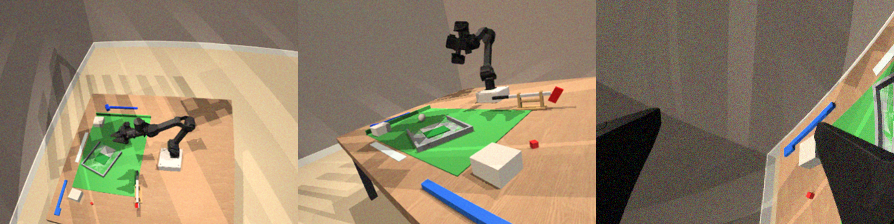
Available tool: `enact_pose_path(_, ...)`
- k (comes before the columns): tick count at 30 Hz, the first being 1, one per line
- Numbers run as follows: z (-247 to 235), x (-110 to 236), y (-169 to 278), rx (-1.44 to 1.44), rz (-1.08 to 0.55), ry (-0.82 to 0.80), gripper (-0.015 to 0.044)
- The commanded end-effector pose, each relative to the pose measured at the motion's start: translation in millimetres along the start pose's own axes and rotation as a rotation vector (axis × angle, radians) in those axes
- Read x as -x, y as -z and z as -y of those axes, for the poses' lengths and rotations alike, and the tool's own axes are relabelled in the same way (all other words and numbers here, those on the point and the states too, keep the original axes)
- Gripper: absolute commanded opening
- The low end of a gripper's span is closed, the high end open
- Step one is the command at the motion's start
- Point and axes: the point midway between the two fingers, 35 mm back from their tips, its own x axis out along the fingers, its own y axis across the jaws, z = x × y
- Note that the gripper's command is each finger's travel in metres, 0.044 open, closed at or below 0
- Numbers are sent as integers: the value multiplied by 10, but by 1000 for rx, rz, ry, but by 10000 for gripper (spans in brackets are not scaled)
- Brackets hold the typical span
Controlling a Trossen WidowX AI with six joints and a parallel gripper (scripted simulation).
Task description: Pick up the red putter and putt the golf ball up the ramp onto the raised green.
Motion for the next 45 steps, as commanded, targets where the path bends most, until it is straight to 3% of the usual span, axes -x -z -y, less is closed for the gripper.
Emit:
enact_pose_path(1,552,-237,547,539,-304,235,440)
enact_pose_path(9,965,-185,1016,962,-652,294,440)
enact_pose_path(16,1269,7,1407,1310,-1022,221,440)
enact_pose_path(22,1468,265,1702,1567,-1371,42,440)
enact_pose_path(29,1608,641,1963,1777,-1776,-327,440)
enact_pose_path(45,1614,664,1974,1786,-1801,-356,440)
